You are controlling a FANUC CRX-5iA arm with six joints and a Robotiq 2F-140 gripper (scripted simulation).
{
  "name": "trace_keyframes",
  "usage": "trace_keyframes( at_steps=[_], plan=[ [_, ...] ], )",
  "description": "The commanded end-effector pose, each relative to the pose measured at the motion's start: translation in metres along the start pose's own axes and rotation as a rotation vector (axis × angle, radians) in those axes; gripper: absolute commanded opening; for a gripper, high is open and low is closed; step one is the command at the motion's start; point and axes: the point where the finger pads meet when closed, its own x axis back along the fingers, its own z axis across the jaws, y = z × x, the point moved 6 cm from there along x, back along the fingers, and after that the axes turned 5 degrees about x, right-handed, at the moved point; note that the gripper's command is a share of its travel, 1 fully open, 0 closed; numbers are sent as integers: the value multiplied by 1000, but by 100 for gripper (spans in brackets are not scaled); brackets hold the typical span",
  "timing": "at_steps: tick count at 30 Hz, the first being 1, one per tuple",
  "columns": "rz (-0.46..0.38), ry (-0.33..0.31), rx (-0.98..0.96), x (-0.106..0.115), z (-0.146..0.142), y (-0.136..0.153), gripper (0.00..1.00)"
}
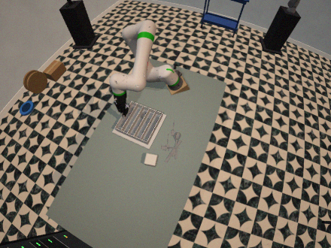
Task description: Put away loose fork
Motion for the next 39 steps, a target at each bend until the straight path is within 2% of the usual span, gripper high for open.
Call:
trace_keyframes(
  at_steps=[1, 13, 39],
  plan=[
    [-1, 0, 0, -8, 0, -1, 3],
    [-1, 0, 0, -30, 0, -5, 3],
    [-1, 0, 0, -35, 1, -6, 3]
  ],
)
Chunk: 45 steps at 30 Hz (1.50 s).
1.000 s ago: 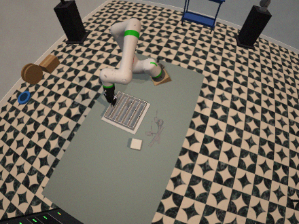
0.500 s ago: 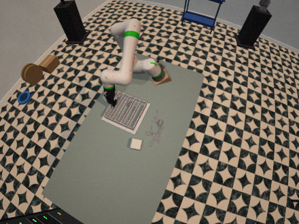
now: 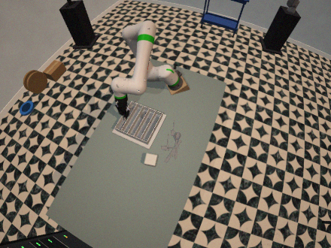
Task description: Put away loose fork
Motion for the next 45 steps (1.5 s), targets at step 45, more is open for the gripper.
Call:
trace_keyframes(
  at_steps=[45],
  plan=[
    [0, 0, 0, 0, 0, 0, 14]
  ],
)
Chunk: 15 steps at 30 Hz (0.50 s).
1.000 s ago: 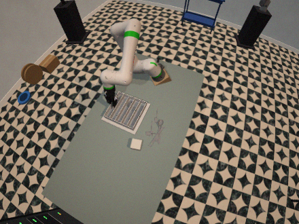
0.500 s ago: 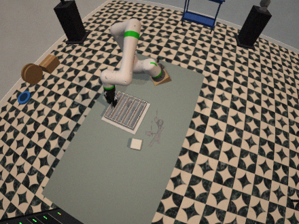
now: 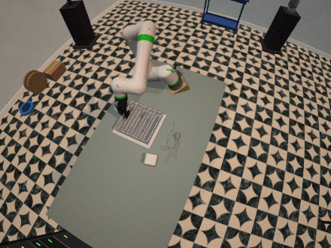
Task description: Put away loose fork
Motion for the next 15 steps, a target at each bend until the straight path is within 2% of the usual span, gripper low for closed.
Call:
trace_keyframes(
  at_steps=[1, 8, 15],
  plan=[
    [0, 0, 0, 0, 0, 0, 14],
    [0, 0, 0, 4, 0, 1, 14],
    [0, 0, 0, 18, 0, 3, 14]
  ],
)
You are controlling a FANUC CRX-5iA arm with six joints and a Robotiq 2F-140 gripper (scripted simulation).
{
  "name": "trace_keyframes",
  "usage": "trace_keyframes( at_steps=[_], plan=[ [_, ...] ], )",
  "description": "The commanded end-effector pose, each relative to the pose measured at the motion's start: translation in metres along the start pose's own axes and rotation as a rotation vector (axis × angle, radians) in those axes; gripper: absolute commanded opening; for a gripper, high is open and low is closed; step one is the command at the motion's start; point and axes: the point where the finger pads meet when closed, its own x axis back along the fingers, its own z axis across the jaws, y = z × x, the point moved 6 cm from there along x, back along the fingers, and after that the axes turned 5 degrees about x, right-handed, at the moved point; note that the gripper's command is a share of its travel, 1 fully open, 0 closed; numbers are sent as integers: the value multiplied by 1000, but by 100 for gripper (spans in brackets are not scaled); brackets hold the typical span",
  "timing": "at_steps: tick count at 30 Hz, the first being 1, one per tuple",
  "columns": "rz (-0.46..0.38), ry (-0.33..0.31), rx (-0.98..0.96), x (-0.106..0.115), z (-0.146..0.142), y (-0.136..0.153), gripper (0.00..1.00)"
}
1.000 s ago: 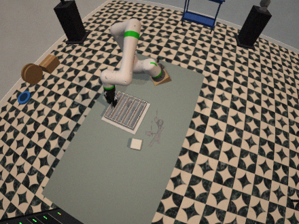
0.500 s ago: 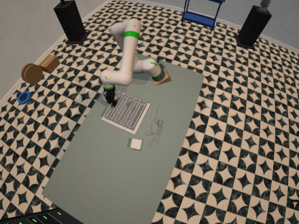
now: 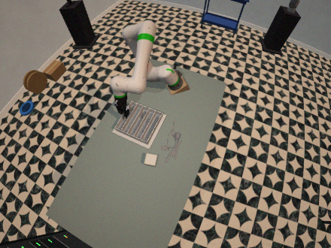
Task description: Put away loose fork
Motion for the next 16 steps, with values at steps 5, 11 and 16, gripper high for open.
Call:
trace_keyframes(
  at_steps=[5, 11, 16],
  plan=[
    [0, 0, 0, 21, 0, 4, 14],
    [0, 0, 0, 50, -1, 9, 14],
    [0, 0, 0, 60, -1, 11, 14]
  ],
)
